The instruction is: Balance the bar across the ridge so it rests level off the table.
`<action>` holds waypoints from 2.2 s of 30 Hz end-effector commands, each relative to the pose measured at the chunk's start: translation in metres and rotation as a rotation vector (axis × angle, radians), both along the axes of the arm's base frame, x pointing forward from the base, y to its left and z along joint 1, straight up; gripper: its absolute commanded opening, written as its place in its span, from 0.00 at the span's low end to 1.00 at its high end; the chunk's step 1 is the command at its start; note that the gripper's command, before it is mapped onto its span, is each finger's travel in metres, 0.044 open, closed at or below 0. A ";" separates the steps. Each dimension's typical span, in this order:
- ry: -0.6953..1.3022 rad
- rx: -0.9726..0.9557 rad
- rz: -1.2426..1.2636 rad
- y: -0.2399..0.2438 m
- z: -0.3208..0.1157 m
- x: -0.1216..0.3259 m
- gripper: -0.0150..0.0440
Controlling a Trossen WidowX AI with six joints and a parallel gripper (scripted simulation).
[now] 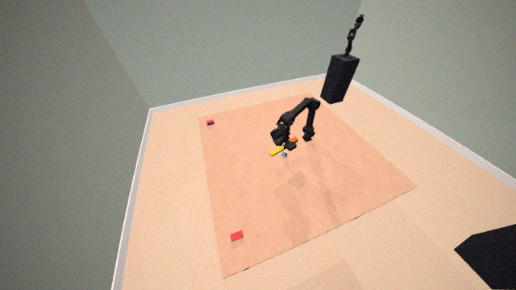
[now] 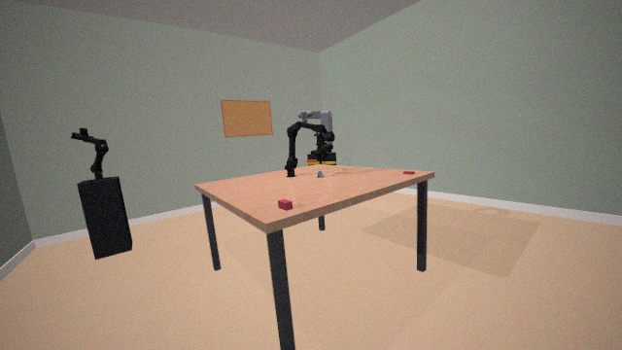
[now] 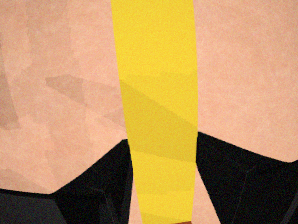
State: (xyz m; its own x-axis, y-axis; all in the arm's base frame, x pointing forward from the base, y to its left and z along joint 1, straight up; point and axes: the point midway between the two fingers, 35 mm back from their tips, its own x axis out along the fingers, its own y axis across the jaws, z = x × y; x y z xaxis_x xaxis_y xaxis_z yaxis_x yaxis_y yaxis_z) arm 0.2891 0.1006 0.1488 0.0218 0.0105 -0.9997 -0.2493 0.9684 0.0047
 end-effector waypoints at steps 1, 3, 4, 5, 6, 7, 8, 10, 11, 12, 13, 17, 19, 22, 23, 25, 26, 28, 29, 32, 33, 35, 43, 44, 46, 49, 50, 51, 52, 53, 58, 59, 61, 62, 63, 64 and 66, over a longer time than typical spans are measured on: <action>-0.003 -0.001 -0.017 0.002 -0.001 0.000 0.25; -0.003 -0.001 -0.017 0.003 -0.004 0.001 0.25; -0.003 -0.001 -0.017 0.003 -0.006 0.001 0.25; -0.003 -0.001 -0.017 0.003 -0.007 0.001 0.25; -0.003 -0.001 -0.017 0.004 -0.009 0.001 0.25; -0.003 -0.001 -0.017 0.004 -0.010 0.001 0.25; -0.003 -0.001 -0.017 0.004 -0.012 0.001 0.25; -0.003 -0.001 -0.017 0.004 -0.015 0.001 0.25; -0.003 -0.001 -0.017 0.004 -0.017 0.001 0.25; -0.003 -0.001 -0.017 0.003 -0.019 0.001 0.25; -0.003 -0.001 -0.017 0.003 -0.020 0.002 0.25; -0.003 -0.001 -0.017 0.003 -0.027 0.002 0.25; -0.003 -0.001 -0.017 0.003 -0.030 0.002 0.25; -0.003 -0.001 -0.017 0.002 -0.035 0.001 0.25; -0.003 -0.001 -0.017 0.002 -0.037 0.001 0.25; -0.003 -0.001 -0.017 0.002 -0.040 0.001 0.25; -0.003 -0.001 -0.017 0.002 -0.041 0.001 0.25; -0.003 -0.001 -0.018 0.001 -0.042 0.001 0.25; -0.003 -0.001 -0.018 0.001 -0.042 0.001 0.25; -0.003 -0.001 -0.018 0.001 -0.042 0.001 0.25; -0.003 -0.001 -0.018 0.001 -0.042 0.001 0.25; -0.003 -0.001 -0.018 0.001 -0.042 0.001 0.25; -0.003 -0.001 -0.018 0.001 -0.042 0.001 0.25; -0.003 -0.001 -0.018 0.001 -0.043 0.001 0.25; -0.003 -0.001 -0.018 0.001 -0.043 0.001 0.25; -0.003 -0.001 -0.018 0.001 -0.043 0.001 0.25; -0.003 -0.001 -0.018 0.001 -0.043 0.001 0.25; -0.003 -0.001 -0.018 0.001 -0.043 0.001 0.25; -0.003 -0.001 -0.018 0.001 -0.043 0.001 0.25; -0.003 -0.001 -0.018 0.001 -0.043 0.001 0.25; -0.003 -0.001 -0.018 0.001 -0.044 0.001 0.25; -0.003 -0.001 -0.018 0.001 -0.044 0.001 0.25; -0.003 -0.001 -0.018 0.001 -0.044 0.001 0.25; -0.003 -0.001 -0.018 0.001 -0.044 0.001 0.25; -0.003 -0.001 -0.018 0.001 -0.044 0.001 0.25; -0.003 -0.001 -0.018 0.001 -0.044 0.001 0.25; -0.003 -0.001 -0.018 0.001 -0.044 0.001 0.25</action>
